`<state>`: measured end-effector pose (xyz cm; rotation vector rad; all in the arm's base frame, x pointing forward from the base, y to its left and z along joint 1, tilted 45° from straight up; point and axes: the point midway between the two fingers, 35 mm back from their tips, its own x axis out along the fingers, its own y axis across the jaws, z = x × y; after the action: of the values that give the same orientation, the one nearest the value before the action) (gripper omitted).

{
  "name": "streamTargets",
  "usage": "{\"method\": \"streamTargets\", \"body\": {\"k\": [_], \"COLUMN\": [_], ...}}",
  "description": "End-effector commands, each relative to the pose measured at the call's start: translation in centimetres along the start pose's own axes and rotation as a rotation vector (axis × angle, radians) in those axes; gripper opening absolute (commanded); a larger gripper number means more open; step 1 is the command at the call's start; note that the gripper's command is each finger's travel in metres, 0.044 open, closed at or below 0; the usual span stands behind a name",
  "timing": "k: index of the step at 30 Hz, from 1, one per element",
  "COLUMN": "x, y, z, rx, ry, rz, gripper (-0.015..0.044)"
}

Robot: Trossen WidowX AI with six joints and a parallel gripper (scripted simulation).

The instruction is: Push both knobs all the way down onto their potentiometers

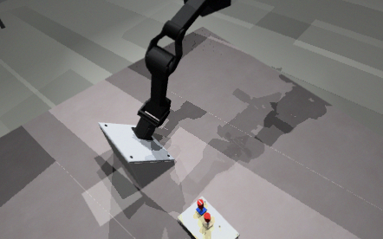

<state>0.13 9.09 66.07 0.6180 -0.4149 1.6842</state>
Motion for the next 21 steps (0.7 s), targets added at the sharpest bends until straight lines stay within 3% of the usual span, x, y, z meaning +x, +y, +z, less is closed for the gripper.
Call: {"method": "streamTargets", "body": {"k": [1,21], "x": [1.6,7.3], "y": [0.8,-3.3], "z": [-2.5,-16.7], "rx": [-0.096,-0.390], "ry": [0.068,0.486], "rz": [-0.016,-0.155], "gripper": [0.0000,0.0000]}}
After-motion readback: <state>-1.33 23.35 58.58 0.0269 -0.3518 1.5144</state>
